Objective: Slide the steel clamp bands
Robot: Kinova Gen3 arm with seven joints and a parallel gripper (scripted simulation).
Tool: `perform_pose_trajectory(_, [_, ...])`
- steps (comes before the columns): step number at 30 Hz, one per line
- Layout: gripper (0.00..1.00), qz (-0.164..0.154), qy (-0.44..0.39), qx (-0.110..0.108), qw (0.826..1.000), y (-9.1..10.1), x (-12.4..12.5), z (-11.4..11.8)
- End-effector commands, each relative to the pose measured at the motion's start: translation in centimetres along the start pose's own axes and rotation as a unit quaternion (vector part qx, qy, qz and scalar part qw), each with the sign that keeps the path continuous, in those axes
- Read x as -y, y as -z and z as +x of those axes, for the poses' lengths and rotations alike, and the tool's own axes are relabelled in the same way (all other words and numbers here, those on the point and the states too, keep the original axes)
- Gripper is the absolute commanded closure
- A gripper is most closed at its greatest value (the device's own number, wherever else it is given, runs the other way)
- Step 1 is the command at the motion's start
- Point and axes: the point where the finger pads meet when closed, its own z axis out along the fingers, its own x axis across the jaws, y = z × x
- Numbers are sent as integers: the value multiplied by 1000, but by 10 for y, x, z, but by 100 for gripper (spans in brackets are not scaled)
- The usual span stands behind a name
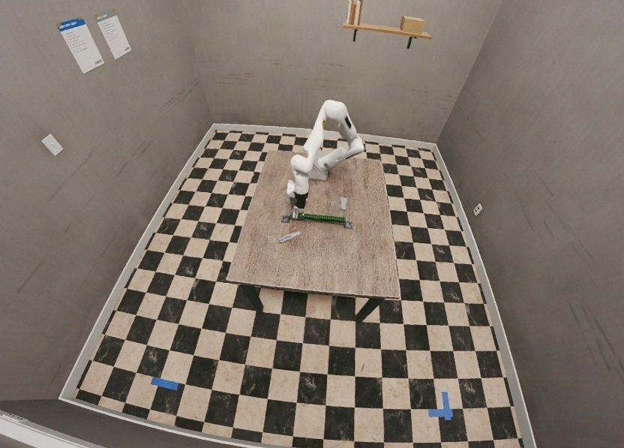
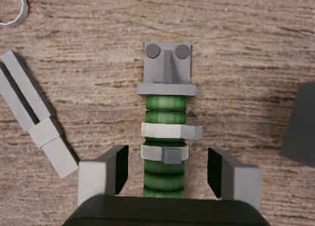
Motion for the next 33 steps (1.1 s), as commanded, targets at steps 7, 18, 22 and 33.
perform_pose_trajectory(7, [0,1,0,1,1000,-7,0,-2])
perform_pose_trajectory(18, [0,1,0,1,1000,-12,0,-3])
perform_pose_trajectory(22, [0,1,0,1,1000,-12,0,-3])
perform_pose_trajectory(33, [0,1,0,1,1000,-45,0,-3])
